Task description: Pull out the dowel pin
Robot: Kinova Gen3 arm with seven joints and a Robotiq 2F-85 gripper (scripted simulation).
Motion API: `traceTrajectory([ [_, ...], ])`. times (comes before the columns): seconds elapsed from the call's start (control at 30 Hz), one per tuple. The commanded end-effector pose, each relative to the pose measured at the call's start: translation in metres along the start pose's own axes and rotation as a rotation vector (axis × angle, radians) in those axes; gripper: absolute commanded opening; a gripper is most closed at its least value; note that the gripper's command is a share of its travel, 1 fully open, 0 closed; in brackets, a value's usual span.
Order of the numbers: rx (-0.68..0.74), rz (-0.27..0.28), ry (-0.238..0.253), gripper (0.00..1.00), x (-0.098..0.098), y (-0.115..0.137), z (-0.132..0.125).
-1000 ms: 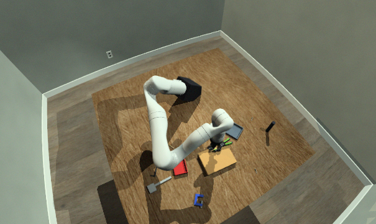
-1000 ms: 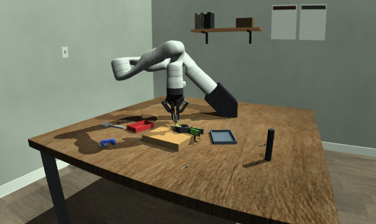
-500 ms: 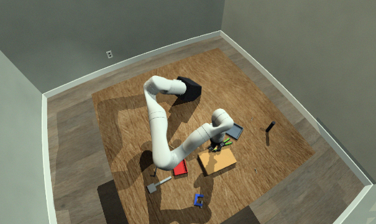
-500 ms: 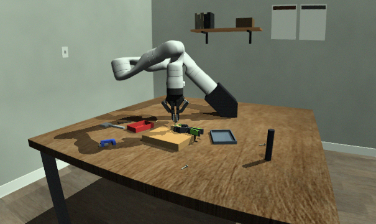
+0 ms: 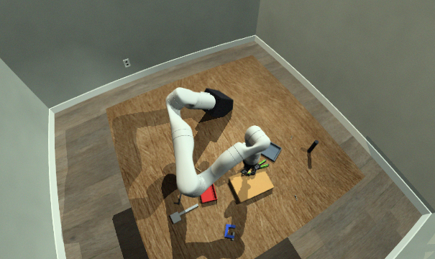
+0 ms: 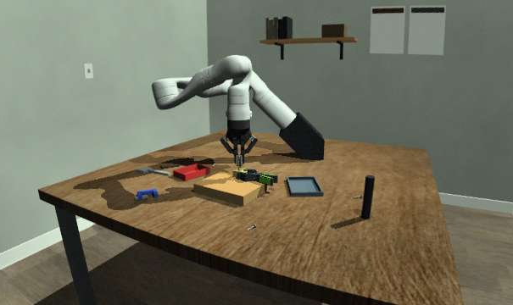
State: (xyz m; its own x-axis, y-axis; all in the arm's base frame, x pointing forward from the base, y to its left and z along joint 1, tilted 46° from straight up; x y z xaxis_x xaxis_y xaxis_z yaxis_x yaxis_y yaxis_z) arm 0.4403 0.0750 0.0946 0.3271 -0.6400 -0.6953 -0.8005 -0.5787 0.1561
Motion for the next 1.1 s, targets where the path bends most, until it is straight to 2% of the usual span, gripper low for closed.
traceTrajectory([
  [0.0, -0.010, -0.002, 0.000, 0.10, -0.0008, -0.0004, -0.0001],
  [1.07, -0.102, -0.002, 0.000, 0.10, -0.0010, -0.0004, -0.0001],
])
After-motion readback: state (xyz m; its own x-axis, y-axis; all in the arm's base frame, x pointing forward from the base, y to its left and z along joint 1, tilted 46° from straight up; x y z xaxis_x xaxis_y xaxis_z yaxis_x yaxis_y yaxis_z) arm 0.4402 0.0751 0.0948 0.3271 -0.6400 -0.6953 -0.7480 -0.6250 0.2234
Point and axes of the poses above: the point where the finger pads meet when closed, its own x axis out along the fingers, its own z axis across the jaws, y = z × x, the point moved 3 cm from there along -x, back along the fingers, and after that the axes turned 5 degrees about -x, right-handed, at the moved point
